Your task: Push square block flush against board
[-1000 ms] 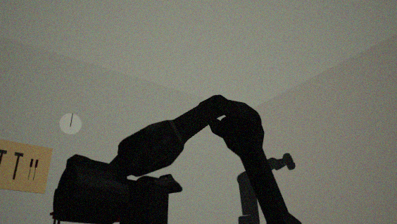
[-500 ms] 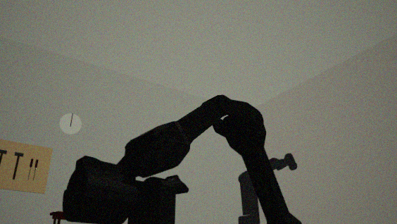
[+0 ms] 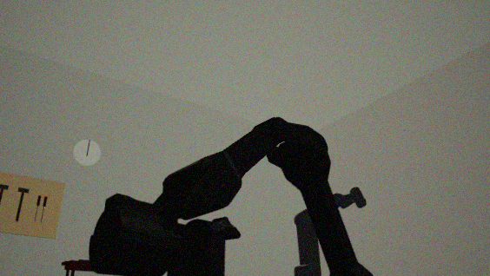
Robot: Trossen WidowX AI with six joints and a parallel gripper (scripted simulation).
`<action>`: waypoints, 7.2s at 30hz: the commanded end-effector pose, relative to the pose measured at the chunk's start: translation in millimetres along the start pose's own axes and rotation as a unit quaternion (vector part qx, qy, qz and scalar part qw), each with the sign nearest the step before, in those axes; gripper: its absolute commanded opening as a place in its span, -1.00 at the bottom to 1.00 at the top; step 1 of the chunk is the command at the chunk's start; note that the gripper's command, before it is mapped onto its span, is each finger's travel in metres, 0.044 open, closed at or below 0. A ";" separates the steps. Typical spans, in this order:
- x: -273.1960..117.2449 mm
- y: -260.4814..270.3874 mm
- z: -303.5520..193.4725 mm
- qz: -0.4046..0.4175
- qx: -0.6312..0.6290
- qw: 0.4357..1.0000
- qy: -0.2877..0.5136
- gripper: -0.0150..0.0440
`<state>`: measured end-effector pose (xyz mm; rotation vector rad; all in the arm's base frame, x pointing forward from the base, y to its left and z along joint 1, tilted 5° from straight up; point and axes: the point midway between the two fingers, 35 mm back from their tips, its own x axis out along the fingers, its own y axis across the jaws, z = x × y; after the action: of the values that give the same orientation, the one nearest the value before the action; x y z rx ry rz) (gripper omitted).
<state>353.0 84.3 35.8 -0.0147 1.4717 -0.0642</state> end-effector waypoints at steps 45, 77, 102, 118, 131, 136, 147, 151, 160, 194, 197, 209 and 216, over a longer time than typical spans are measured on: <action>-51.3 -0.8 40.5 -0.002 0.003 1.000 0.007 -0.49; -52.4 40.8 -14.8 0.004 -0.411 0.911 0.007 -0.49; -52.3 66.2 -75.1 0.010 -0.745 0.667 0.007 -0.49; 3.2 68.0 -83.0 0.010 -0.773 0.634 0.007 -0.49; 3.3 60.9 -80.7 0.010 -0.773 0.634 0.007 -0.49; 3.3 57.5 -79.7 0.010 -0.773 0.634 0.007 -0.49; 3.4 49.9 -77.6 0.009 -0.774 0.634 0.007 -0.49; 3.4 47.2 -76.9 0.009 -0.774 0.634 0.007 -0.49; 3.5 41.0 -75.4 0.009 -0.774 0.634 0.007 -0.49; 3.6 17.3 -70.9 0.008 -0.774 0.634 0.008 -0.49; 3.6 15.2 -70.6 0.008 -0.774 0.634 0.008 -0.49; 3.6 12.2 -70.2 0.008 -0.774 0.634 0.008 -0.49; 3.6 23.1 -71.7 0.008 -0.774 0.634 0.008 -0.49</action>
<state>282.2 104.2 23.8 -1.4057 1.1157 1.2546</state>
